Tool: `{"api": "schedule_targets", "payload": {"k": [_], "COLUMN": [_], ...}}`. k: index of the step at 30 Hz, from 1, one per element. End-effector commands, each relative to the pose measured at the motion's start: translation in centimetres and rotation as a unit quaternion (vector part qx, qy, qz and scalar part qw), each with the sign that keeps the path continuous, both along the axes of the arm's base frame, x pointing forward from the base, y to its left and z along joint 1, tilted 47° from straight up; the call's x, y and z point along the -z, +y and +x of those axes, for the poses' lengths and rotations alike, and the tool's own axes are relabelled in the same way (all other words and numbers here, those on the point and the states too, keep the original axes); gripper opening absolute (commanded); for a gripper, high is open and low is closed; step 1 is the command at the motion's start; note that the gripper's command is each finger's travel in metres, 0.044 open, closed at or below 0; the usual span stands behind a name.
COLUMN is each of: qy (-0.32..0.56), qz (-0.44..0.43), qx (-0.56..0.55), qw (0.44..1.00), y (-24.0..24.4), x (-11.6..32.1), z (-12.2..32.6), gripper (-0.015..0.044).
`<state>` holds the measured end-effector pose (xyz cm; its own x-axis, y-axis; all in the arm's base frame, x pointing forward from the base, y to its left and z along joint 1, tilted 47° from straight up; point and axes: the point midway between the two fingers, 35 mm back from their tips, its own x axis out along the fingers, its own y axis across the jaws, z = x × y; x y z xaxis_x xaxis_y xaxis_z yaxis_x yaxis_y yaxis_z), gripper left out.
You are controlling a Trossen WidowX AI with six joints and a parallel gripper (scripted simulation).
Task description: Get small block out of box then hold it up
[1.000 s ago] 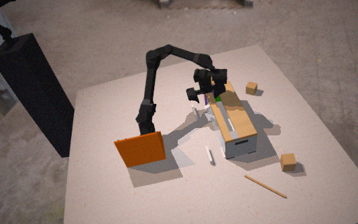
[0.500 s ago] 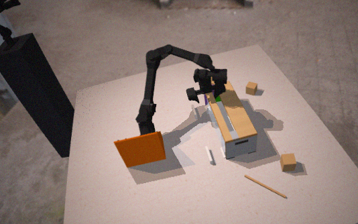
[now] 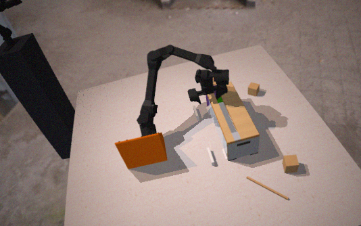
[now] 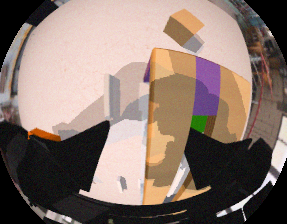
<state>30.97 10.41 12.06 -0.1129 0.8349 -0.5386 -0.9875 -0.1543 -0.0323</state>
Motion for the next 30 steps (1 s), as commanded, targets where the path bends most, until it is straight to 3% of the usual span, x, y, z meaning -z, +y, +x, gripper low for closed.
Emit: {"api": "schedule_targets", "payload": {"k": [1, 16, 30], "qy": [-0.005, -0.005, 0.008], "qz": [0.006, 0.006, 0.003], "qx": [-0.01, -0.01, 0.022], "qw": [1.0, 1.0, 1.0], "y": [0.9, 0.9, -14.8], "x": [-0.1, -0.1, 7.0], "z": [0.0, 0.0, 2.2], "gripper": [0.04, 0.04, 0.04]}}
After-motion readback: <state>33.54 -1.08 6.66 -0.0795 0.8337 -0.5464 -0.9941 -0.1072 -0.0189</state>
